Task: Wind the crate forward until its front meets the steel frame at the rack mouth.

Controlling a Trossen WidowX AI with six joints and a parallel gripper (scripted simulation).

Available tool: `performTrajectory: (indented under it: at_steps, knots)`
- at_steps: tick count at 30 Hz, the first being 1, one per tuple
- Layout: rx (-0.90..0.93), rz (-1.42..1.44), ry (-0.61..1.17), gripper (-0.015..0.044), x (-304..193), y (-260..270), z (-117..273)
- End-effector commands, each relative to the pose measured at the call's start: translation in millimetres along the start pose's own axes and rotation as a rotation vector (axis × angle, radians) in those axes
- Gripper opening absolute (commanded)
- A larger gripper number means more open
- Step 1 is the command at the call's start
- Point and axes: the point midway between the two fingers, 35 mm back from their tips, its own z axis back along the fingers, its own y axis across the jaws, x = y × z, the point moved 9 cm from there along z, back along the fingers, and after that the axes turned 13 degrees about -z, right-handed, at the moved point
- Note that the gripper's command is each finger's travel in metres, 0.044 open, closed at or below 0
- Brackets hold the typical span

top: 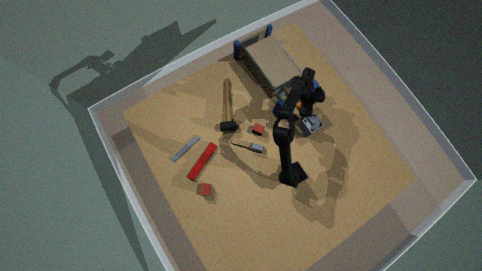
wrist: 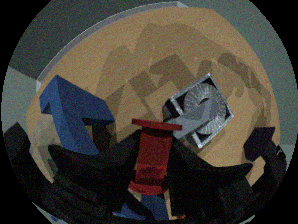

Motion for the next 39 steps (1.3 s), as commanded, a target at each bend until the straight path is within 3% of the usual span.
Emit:
performTrajectory:
  at_steps: [1, 39]
  knots:
    - [-0.033, 0.007, 0.011, 0.0, -10.8, -11.6, 1.4]
    - [-0.036, 0.007, 0.011, 0.0, -20.8, -54.6, 11.5]
